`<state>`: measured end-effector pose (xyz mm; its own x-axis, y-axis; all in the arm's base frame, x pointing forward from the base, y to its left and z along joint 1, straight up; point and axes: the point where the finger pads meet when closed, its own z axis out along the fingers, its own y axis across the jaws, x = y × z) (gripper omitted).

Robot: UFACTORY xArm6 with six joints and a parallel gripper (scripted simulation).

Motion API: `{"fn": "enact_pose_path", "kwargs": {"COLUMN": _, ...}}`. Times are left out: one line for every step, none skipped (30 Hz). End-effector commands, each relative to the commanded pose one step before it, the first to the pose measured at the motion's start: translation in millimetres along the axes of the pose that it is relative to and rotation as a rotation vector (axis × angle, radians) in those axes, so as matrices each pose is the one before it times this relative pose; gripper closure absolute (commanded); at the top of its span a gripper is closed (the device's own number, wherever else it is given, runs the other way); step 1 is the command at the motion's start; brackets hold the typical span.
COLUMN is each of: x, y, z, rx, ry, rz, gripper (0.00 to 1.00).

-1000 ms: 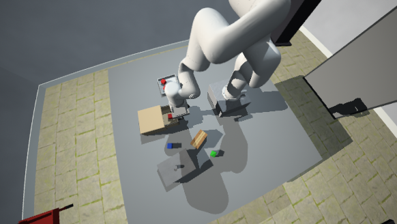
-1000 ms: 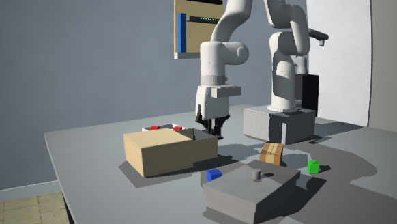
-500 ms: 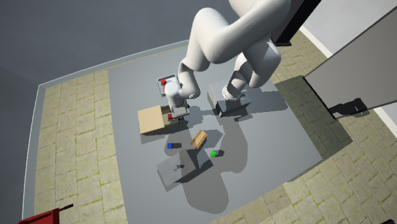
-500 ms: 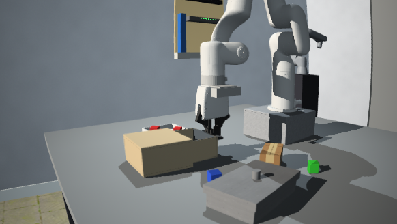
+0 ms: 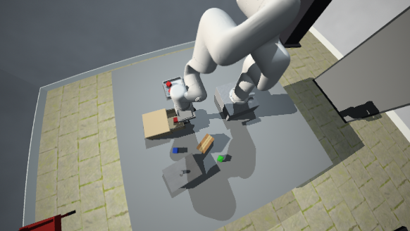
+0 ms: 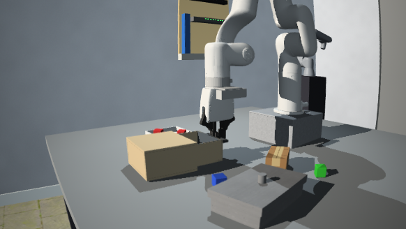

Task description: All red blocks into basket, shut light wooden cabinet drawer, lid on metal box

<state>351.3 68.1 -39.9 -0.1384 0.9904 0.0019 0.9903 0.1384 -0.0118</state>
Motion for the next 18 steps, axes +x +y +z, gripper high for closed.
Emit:
{"fn": "enact_pose_path", "kwargs": {"x": 0.08, "y": 1.41, "z": -0.96, "rx": -0.00345, "ry": 0.00019, "rz": -0.00001, "gripper": 0.76}}
{"fn": "enact_pose_path", "kwargs": {"x": 0.0, "y": 0.0, "z": -0.09, "rx": 0.0, "ry": 0.0, "rz": 0.0, "gripper": 0.76}}
{"fn": "enact_pose_path", "kwargs": {"x": 0.0, "y": 0.0, "z": -0.17, "rx": 0.0, "ry": 0.0, "rz": 0.0, "gripper": 0.76}}
{"fn": "enact_pose_path", "kwargs": {"x": 0.0, "y": 0.0, "z": -0.28, "rx": 0.0, "ry": 0.0, "rz": 0.0, "gripper": 0.76}}
{"fn": "enact_pose_path", "kwargs": {"x": 0.0, "y": 0.0, "z": -0.4, "rx": 0.0, "ry": 0.0, "rz": 0.0, "gripper": 0.76}}
{"fn": "enact_pose_path", "kwargs": {"x": 0.0, "y": 0.0, "z": -0.53, "rx": 0.0, "ry": 0.0, "rz": 0.0, "gripper": 0.76}}
{"fn": "enact_pose_path", "kwargs": {"x": 0.0, "y": 0.0, "z": -0.68, "rx": 0.0, "ry": 0.0, "rz": 0.0, "gripper": 0.76}}
{"fn": "enact_pose_path", "kwargs": {"x": 0.0, "y": 0.0, "z": 0.0, "rx": 0.0, "ry": 0.0, "rz": 0.0, "gripper": 0.76}}
{"fn": "enact_pose_path", "kwargs": {"x": 0.0, "y": 0.0, "z": 0.0, "rx": 0.0, "ry": 0.0, "rz": 0.0, "gripper": 0.76}}
{"fn": "enact_pose_path", "kwargs": {"x": 0.0, "y": 0.0, "z": -0.85, "rx": 0.0, "ry": 0.0, "rz": 0.0, "gripper": 0.76}}
{"fn": "enact_pose_path", "kwargs": {"x": 0.0, "y": 0.0, "z": -1.01, "rx": 0.0, "ry": 0.0, "rz": 0.0, "gripper": 0.76}}
{"fn": "enact_pose_path", "kwargs": {"x": 0.0, "y": 0.0, "z": -1.19, "rx": 0.0, "ry": 0.0, "rz": 0.0, "gripper": 0.76}}
{"fn": "enact_pose_path", "kwargs": {"x": 0.0, "y": 0.01, "z": -1.38, "rx": 0.0, "ry": 0.0, "rz": 0.0, "gripper": 0.76}}
{"fn": "enact_pose_path", "kwargs": {"x": 0.0, "y": 0.0, "z": -1.56, "rx": 0.0, "ry": 0.0, "rz": 0.0, "gripper": 0.76}}
{"fn": "enact_pose_path", "kwargs": {"x": 0.0, "y": -0.01, "z": -1.75, "rx": 0.0, "ry": 0.0, "rz": 0.0, "gripper": 0.76}}
{"fn": "enact_pose_path", "kwargs": {"x": 0.0, "y": 0.01, "z": -1.95, "rx": 0.0, "ry": 0.0, "rz": 0.0, "gripper": 0.76}}
{"fn": "enact_pose_path", "kwargs": {"x": 0.0, "y": -0.01, "z": -2.12, "rx": 0.0, "ry": 0.0, "rz": 0.0, "gripper": 0.76}}
{"fn": "enact_pose_path", "kwargs": {"x": 0.0, "y": 0.01, "z": -2.32, "rx": 0.0, "ry": 0.0, "rz": 0.0, "gripper": 0.76}}
